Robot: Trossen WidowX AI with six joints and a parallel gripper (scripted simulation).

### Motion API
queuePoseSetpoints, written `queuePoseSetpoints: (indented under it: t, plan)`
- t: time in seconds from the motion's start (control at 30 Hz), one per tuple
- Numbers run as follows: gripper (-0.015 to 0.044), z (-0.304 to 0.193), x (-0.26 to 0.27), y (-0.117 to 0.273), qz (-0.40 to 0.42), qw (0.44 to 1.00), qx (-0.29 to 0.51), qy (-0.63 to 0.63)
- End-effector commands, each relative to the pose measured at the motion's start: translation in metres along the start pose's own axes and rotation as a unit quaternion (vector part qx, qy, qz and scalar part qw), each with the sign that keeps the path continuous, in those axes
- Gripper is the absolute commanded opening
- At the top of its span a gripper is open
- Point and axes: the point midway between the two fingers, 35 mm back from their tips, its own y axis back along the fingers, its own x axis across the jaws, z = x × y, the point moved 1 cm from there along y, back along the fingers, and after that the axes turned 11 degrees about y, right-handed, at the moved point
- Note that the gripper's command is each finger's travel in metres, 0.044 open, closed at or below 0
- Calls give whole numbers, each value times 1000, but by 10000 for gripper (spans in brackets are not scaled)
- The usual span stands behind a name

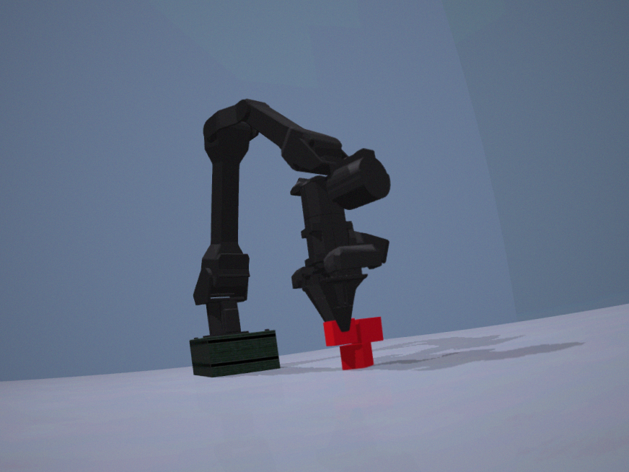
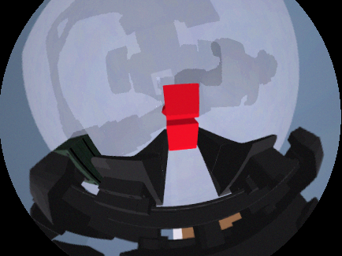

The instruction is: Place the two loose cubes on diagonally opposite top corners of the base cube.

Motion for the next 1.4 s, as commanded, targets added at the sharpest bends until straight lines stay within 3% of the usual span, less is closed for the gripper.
queuePoseSetpoints:
  t: [0.0,0.37,0.5,1.37]
  plan:
    - [105,0,0,-1,0,1000,-2,-3]
    - [105,0,0,-1,0,1000,-2,-3]
    - [205,0,0,-1,0,1000,-2,-3]
    - [205,0,0,29,0,1000,0,0]
